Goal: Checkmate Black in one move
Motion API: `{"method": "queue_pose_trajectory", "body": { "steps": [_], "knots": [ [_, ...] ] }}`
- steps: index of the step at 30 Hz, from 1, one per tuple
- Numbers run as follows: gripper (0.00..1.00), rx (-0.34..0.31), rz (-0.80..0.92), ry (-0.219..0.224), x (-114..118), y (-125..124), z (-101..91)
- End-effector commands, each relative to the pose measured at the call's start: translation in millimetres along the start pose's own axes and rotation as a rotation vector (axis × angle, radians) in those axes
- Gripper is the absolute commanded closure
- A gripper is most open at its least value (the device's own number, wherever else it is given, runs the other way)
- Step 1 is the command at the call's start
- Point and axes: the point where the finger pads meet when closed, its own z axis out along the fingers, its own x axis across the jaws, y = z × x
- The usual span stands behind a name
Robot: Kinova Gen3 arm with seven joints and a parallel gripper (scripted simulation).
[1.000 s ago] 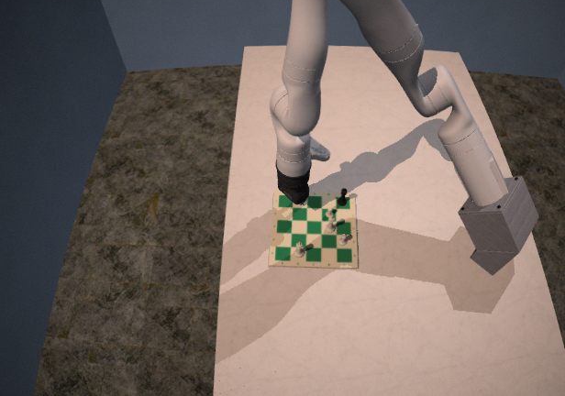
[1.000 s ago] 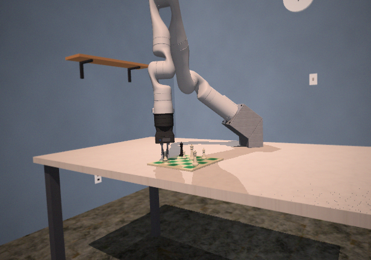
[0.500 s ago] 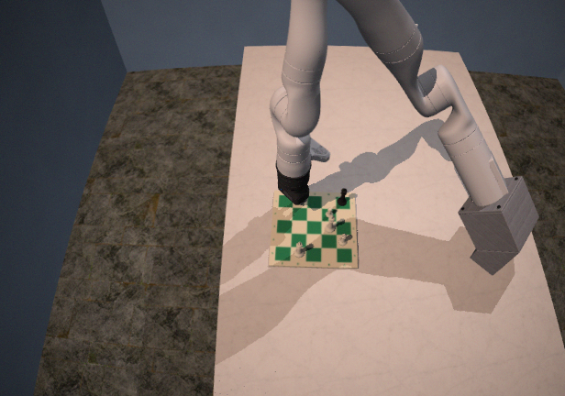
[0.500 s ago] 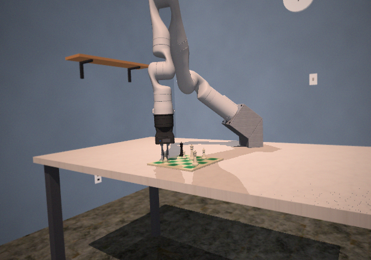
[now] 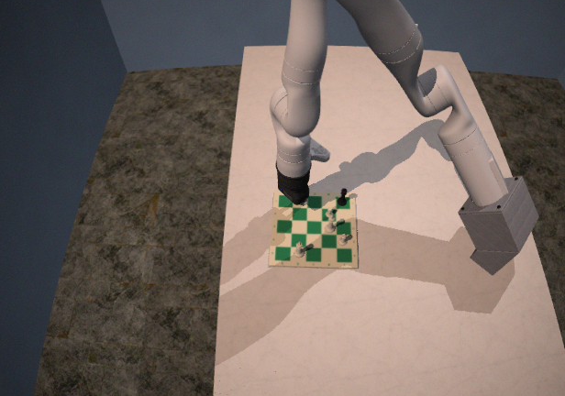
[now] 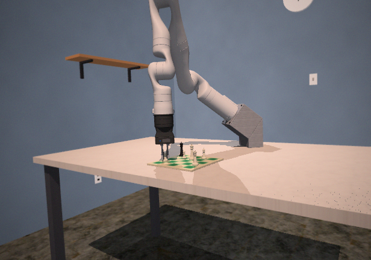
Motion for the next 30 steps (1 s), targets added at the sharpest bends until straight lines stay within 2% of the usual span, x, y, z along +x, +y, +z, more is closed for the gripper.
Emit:
{"method": "queue_pose_trajectory", "body": {
  "steps": [1, 18, 19, 23, 24, 26, 27, 29, 30],
  "knots": [
    [1.00, -0.001, 0.000, 0.000, 0.0, 0.4, -0.2],
    [1.00, -0.001, 0.000, 0.000, 0.0, 0.4, -0.2],
    [0.85, -0.001, 0.000, 0.000, 0.0, 0.4, -0.2],
    [0.85, -0.001, 0.000, 0.000, 0.0, 0.4, -0.2],
    [0.71, -0.001, 0.000, 0.000, 0.0, 0.4, -0.2],
    [0.71, -0.001, 0.000, 0.000, 0.0, 0.4, -0.2],
    [0.56, -0.001, 0.000, 0.000, 0.0, 0.4, -0.2],
    [0.56, -0.001, 0.000, 0.000, 0.0, 0.4, -0.2],
    [0.42, -0.001, 0.000, 0.000, 0.0, 0.4, -0.2]
  ]
}}
